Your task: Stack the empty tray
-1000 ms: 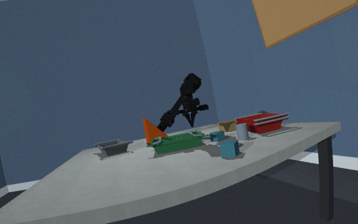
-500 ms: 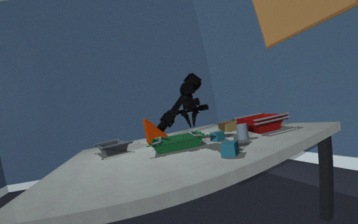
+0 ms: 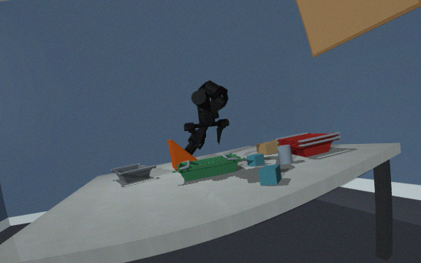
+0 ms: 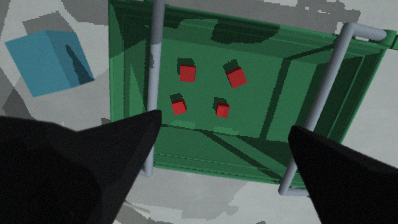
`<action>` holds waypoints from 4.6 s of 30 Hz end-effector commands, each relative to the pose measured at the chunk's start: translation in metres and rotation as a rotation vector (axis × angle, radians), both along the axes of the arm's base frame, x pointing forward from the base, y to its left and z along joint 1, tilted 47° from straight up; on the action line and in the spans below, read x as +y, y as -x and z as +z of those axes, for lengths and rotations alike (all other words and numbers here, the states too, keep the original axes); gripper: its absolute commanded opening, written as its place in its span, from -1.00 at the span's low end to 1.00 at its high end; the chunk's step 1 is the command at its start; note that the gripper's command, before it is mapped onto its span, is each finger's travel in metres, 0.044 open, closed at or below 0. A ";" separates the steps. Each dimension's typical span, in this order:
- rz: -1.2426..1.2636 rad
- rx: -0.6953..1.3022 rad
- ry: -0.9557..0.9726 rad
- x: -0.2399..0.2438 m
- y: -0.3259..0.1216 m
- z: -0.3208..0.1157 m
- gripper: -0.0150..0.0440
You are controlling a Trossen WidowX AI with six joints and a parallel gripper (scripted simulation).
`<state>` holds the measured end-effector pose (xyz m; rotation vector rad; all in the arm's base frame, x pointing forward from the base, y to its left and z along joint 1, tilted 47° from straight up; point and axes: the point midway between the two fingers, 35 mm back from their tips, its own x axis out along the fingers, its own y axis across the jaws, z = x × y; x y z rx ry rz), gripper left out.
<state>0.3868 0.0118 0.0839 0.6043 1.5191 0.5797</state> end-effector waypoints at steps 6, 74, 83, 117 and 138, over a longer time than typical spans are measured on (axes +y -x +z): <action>0.081 -0.032 0.085 -0.116 0.053 -0.084 1.00; 0.357 -0.264 -0.057 -0.168 0.329 -0.298 0.60; 0.357 -0.264 -0.057 -0.168 0.329 -0.298 0.21; 0.357 -0.264 -0.056 -0.186 0.327 -0.283 -0.49; 0.357 -0.263 -0.056 -0.226 0.323 -0.242 -0.49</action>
